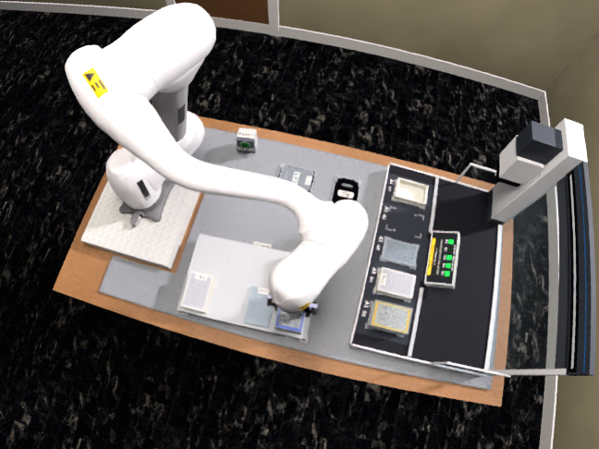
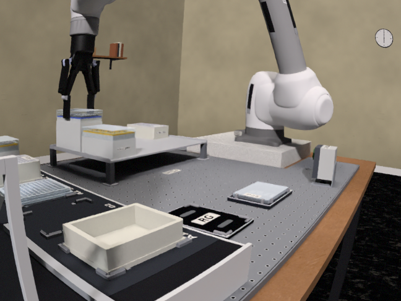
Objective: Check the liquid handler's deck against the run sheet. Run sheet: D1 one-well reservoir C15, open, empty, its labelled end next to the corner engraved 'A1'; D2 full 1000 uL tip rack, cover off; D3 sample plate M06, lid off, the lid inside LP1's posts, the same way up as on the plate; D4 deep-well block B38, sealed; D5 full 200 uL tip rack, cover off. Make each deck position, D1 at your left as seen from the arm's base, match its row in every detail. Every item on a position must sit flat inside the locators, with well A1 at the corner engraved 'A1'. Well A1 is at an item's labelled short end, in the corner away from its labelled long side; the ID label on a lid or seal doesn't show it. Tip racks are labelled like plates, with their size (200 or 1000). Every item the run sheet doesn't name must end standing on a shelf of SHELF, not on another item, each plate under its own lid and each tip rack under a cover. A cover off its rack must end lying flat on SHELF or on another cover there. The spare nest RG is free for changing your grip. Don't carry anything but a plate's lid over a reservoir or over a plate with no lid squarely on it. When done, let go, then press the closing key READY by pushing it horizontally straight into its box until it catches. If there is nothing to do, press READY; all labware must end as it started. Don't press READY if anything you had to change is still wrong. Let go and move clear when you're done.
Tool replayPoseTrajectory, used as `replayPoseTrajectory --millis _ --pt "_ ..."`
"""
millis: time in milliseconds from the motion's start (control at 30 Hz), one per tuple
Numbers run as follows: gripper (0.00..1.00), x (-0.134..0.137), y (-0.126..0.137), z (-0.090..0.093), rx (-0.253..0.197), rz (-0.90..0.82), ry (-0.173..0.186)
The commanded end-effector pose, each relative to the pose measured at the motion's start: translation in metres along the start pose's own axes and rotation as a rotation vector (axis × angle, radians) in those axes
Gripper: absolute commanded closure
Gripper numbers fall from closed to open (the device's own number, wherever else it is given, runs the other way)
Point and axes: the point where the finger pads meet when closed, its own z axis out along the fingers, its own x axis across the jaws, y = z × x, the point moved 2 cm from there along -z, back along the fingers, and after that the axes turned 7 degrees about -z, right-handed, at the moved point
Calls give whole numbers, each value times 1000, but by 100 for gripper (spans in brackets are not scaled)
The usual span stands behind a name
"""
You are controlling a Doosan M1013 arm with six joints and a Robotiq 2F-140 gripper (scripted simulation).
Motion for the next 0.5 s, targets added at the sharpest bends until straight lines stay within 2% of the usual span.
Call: replayPoseTrajectory --millis 0,467 --pt "90 0 0 -3 0 0 -1" --pt "90 0 0 -26 0 0 -1"
